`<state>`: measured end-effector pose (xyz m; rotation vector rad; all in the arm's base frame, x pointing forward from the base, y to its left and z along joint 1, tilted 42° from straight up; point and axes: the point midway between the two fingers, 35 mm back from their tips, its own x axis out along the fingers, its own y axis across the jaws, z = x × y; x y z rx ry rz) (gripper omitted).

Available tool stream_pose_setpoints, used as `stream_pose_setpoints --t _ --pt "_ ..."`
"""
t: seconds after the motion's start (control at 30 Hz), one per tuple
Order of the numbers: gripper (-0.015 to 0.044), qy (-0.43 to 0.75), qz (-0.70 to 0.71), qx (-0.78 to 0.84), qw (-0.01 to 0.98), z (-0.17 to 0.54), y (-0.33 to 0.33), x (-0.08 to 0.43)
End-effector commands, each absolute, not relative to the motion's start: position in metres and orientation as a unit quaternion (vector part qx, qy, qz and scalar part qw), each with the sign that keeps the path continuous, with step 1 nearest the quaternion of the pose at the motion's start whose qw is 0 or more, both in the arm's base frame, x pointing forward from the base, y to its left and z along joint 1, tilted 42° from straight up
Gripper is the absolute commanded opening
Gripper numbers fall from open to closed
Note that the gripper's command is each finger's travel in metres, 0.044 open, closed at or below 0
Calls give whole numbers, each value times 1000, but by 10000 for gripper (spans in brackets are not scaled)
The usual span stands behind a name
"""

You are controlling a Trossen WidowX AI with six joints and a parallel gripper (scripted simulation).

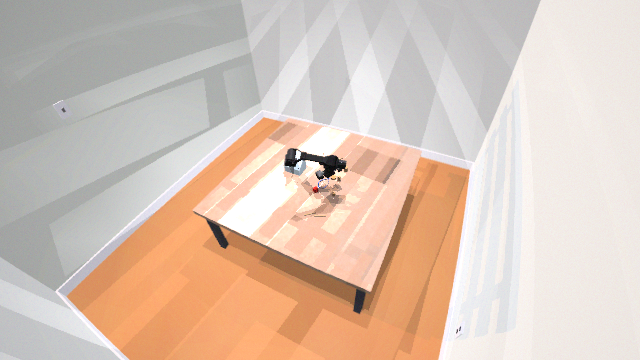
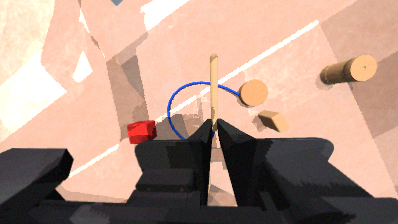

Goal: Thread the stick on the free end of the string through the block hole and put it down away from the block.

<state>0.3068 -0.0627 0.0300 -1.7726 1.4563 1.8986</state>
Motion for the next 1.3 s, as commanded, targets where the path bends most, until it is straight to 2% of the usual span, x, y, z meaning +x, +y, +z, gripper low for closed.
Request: stream_pose_setpoints --t 0.0,1.27 --pt "0 487 634 -596 78 32 -68 310" --pt "0 479 615 -623 64 53 -95 341"
